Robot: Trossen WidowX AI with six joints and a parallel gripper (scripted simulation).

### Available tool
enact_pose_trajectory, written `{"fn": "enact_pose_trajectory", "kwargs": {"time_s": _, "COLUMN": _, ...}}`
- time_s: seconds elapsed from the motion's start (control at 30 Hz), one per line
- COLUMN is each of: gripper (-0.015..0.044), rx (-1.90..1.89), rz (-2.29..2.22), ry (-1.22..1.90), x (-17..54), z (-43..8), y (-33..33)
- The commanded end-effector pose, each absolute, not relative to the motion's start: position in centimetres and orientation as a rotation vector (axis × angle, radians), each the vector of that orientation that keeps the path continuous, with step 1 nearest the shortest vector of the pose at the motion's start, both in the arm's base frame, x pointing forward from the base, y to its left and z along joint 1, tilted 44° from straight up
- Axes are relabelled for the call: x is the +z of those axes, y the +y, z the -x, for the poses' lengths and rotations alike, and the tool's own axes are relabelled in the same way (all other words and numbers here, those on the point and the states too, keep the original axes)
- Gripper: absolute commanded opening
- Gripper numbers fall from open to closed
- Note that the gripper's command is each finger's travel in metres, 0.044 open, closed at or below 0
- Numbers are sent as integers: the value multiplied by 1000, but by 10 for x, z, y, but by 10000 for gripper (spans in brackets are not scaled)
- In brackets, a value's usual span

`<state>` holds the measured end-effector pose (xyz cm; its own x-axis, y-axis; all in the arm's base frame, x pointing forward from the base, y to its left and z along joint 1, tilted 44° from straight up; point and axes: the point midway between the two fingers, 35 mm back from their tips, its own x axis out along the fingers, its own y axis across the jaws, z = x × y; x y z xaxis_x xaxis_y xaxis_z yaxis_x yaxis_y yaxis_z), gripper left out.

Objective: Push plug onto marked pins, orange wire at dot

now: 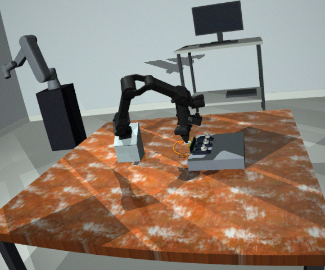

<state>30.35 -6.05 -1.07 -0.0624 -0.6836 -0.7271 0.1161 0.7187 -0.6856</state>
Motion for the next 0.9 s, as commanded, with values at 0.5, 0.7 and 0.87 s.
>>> {"fn": "enact_pose_trajectory", "kwargs": {"time_s": 0.5, "gripper": 289, "rx": -696, "rz": 490, "ry": 1494, "x": -3, "z": -305, "y": -52}}
{"fn": "enact_pose_trajectory", "kwargs": {"time_s": 0.7, "gripper": 440, "rx": -696, "rz": 489, "ry": 1494, "x": 30, "z": -306, "y": -22}}
{"fn": "enact_pose_trajectory", "kwargs": {"time_s": 0.87, "gripper": 440, "rx": -696, "rz": 489, "ry": 1494, "x": 30, "z": -306, "y": -22}}
